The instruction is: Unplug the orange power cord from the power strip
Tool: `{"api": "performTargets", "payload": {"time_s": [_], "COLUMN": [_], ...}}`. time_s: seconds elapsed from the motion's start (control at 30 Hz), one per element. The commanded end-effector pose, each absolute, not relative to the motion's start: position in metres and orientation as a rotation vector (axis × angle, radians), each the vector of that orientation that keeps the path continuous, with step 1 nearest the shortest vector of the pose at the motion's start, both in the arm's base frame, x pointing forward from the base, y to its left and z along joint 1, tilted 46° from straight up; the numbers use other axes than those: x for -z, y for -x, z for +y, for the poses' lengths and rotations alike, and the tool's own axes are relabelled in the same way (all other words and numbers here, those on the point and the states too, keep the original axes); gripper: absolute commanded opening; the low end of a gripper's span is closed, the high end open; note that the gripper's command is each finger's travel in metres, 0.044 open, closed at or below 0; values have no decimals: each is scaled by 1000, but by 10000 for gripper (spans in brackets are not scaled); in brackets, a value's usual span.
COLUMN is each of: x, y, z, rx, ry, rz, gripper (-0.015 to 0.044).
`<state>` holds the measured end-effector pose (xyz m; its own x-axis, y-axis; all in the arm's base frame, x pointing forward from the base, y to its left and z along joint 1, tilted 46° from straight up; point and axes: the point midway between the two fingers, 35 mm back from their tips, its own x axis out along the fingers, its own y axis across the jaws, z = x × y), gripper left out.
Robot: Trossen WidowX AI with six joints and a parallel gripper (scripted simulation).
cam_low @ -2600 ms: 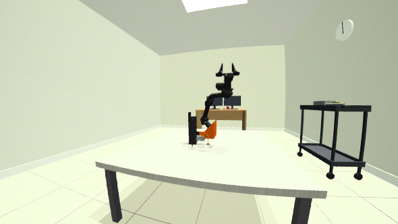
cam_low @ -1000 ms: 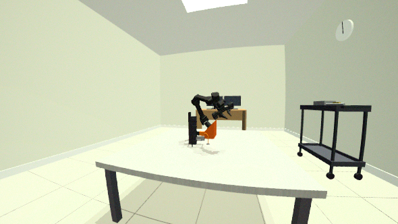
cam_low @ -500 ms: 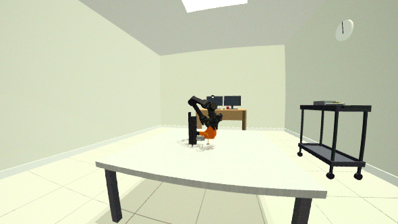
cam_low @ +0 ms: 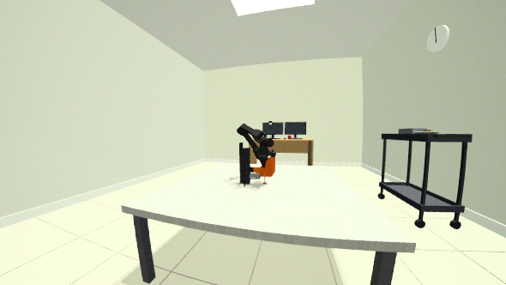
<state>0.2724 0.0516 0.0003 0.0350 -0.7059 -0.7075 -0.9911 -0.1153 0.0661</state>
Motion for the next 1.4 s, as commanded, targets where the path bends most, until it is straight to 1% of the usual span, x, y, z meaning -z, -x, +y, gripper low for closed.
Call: {"api": "performTargets", "payload": {"time_s": [0.0, 0.97, 1.37], "x": [-2, -30, -27], "y": [-269, -275, -275], "z": [47, 20, 16], "rx": [-864, -863, -863], "ry": [1891, 1892, 1892], "rz": [1732, 1733, 1733], "gripper": [160, 160, 160]}}
